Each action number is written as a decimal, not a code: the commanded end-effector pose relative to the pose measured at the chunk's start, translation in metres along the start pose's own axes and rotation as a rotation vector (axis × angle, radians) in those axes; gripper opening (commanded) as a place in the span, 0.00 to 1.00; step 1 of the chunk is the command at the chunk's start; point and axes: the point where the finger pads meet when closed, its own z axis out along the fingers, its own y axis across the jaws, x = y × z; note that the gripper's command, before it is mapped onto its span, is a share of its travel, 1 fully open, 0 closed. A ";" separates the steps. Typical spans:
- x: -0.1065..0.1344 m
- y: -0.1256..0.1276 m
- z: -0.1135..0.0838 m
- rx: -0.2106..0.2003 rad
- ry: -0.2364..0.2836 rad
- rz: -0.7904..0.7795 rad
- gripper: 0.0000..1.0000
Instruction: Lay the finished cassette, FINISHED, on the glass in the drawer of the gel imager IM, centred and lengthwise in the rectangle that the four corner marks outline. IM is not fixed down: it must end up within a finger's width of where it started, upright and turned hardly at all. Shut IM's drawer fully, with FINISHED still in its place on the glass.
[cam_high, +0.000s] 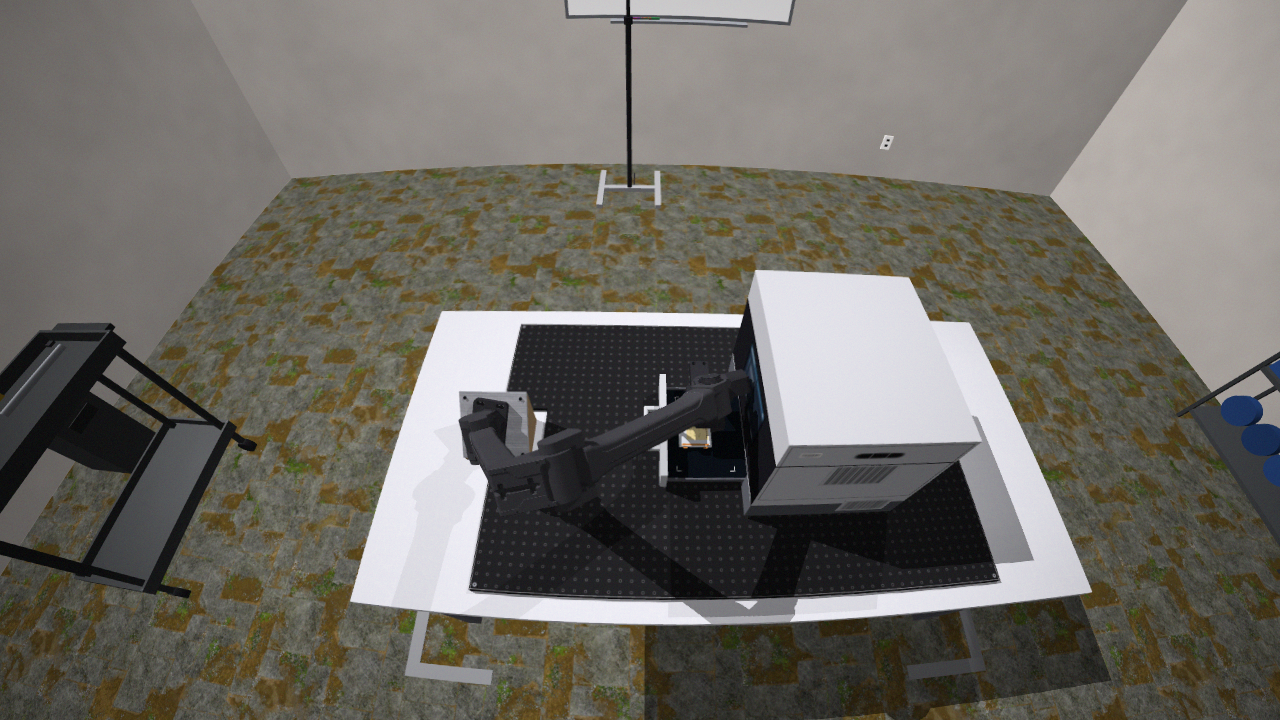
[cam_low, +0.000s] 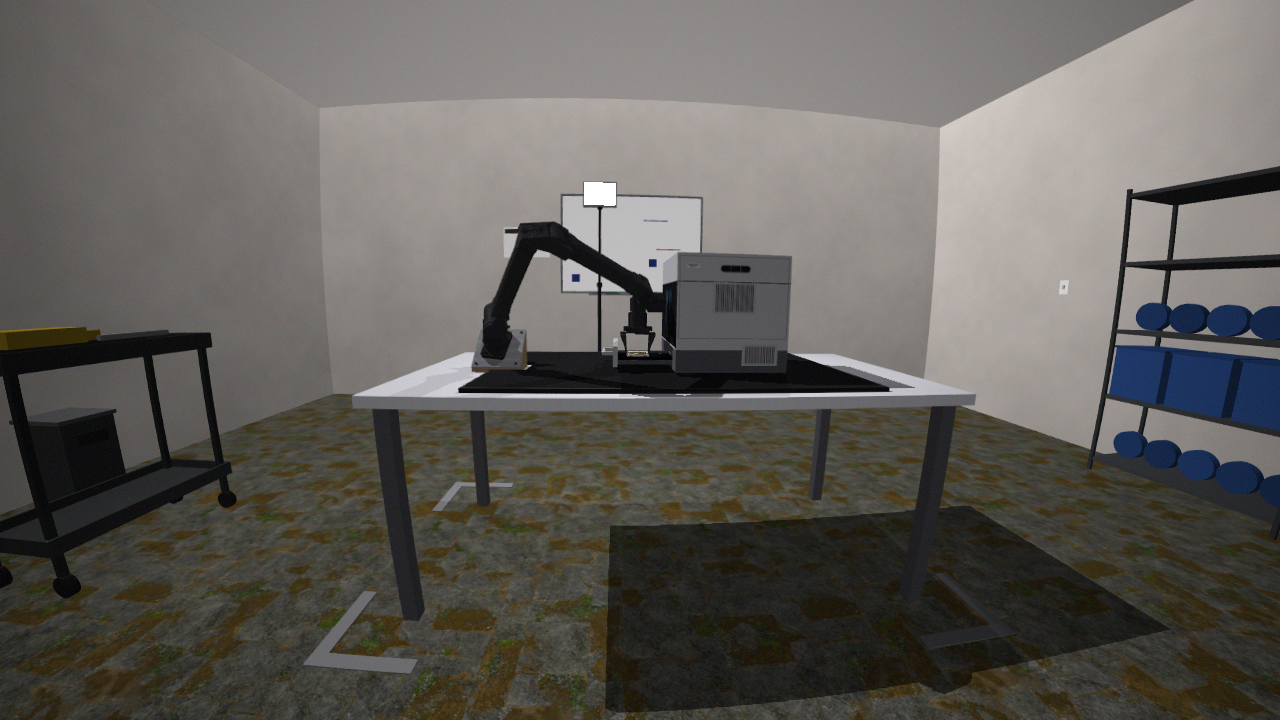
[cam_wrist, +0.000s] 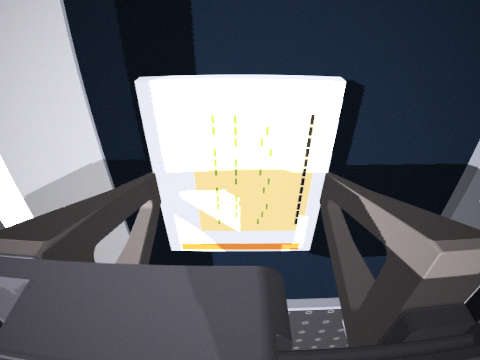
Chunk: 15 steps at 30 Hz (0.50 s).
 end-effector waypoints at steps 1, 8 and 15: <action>0.001 -0.001 0.011 -0.008 0.003 0.003 0.78; 0.002 -0.001 0.014 -0.009 0.003 0.003 0.78; 0.001 0.000 0.016 -0.010 0.004 0.001 0.78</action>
